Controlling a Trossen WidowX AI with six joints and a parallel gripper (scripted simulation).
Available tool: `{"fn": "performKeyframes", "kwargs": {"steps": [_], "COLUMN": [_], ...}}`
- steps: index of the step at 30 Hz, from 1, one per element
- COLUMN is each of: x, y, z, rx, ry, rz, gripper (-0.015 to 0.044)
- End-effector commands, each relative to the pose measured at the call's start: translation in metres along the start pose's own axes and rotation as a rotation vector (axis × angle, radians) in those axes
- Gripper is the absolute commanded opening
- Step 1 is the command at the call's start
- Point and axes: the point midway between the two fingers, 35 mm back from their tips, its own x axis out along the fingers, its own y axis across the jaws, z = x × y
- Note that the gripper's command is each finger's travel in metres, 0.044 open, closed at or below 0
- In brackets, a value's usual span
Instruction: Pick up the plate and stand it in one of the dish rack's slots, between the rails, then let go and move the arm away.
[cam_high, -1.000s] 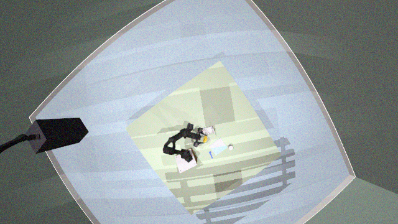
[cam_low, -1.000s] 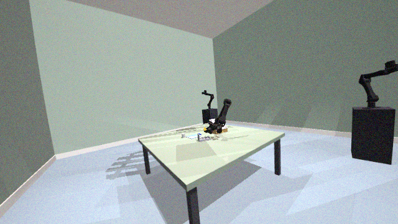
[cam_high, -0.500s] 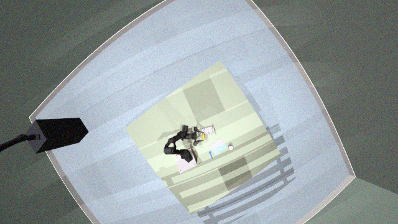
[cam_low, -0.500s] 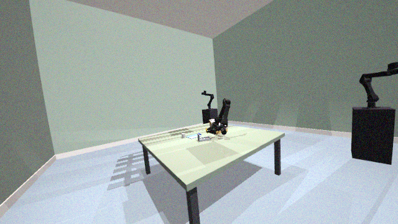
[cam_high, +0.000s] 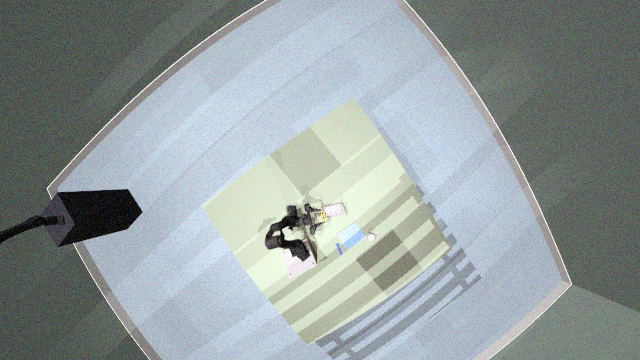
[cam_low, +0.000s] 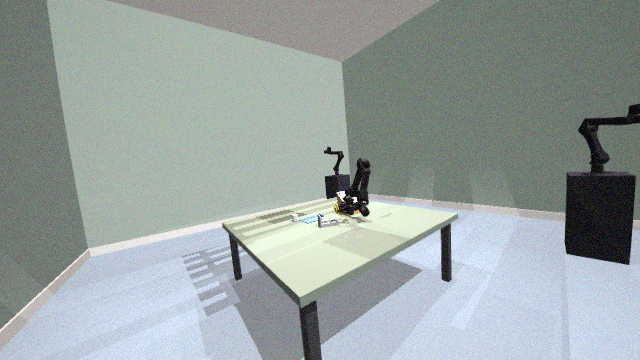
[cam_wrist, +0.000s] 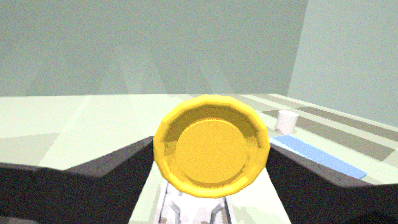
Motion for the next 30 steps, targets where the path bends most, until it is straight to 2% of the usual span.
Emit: {"fn": "performKeyframes", "kwargs": {"steps": [1,30], "x": [-0.002,0.020], "y": [0.000,0.004], "z": [0.002,-0.028], "rx": [0.013,0.029], "ry": [-0.017,-0.014], "rz": [0.024,0.022], "gripper": [0.0000,0.0000]}}
